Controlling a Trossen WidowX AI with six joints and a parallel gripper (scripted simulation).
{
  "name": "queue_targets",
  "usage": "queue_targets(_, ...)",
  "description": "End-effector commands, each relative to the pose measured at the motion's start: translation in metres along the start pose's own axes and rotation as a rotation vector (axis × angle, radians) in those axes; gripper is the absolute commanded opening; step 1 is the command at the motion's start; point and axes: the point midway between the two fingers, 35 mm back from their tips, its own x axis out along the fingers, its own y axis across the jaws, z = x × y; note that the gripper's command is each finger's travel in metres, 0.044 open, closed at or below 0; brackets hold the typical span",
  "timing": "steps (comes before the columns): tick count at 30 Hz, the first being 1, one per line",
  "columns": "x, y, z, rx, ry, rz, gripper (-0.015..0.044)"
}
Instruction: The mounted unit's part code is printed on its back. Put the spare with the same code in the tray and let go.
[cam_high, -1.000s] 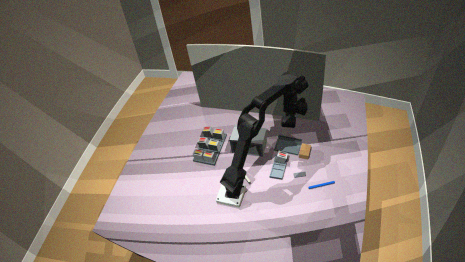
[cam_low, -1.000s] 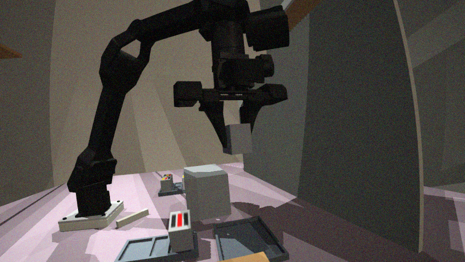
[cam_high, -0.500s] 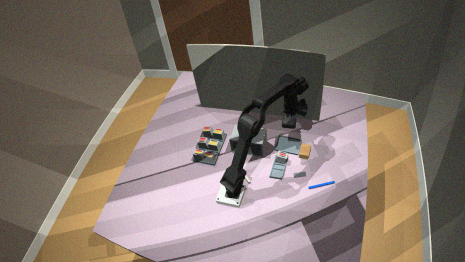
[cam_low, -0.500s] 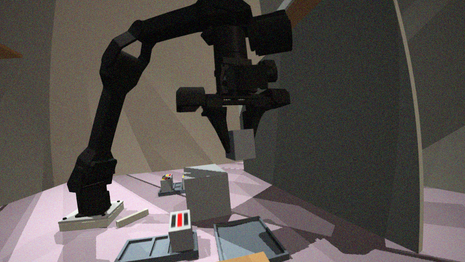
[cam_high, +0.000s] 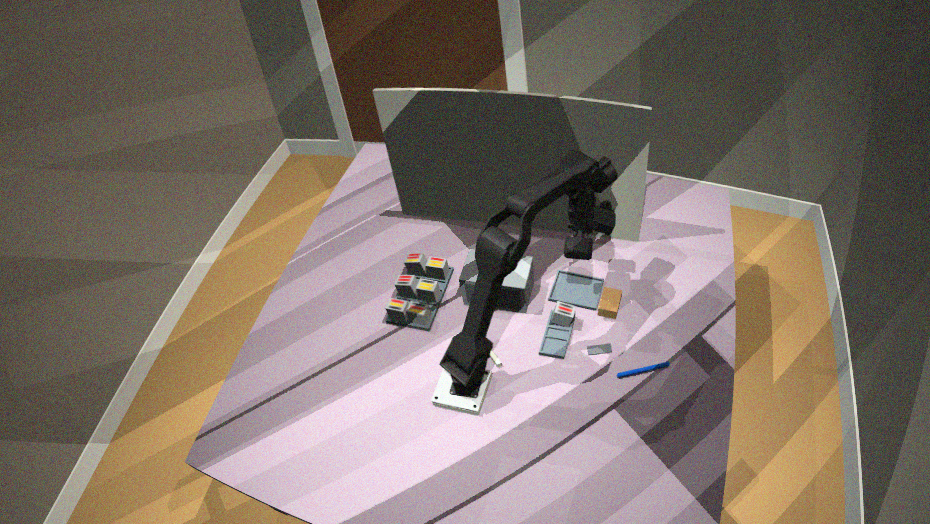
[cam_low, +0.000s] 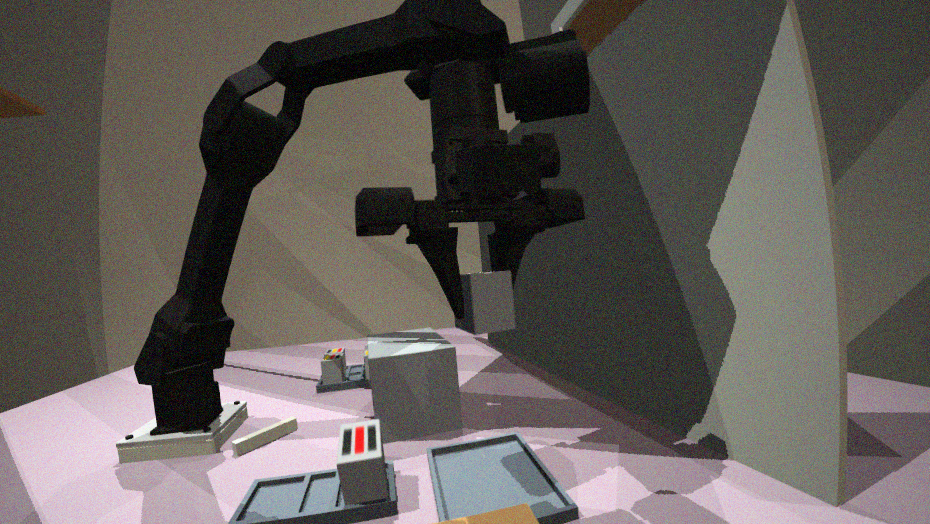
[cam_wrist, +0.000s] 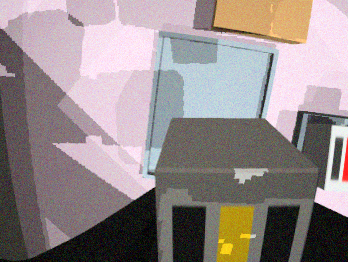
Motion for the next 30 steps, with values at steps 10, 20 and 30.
queue_targets(10,0.010,0.002,0.001,0.005,0.002,0.000,0.0000)
queue_targets(20,0.017,0.003,0.001,0.005,0.002,0.000,0.0000)
queue_targets(30,0.024,0.003,0.002,0.005,0.002,0.001,0.0000)
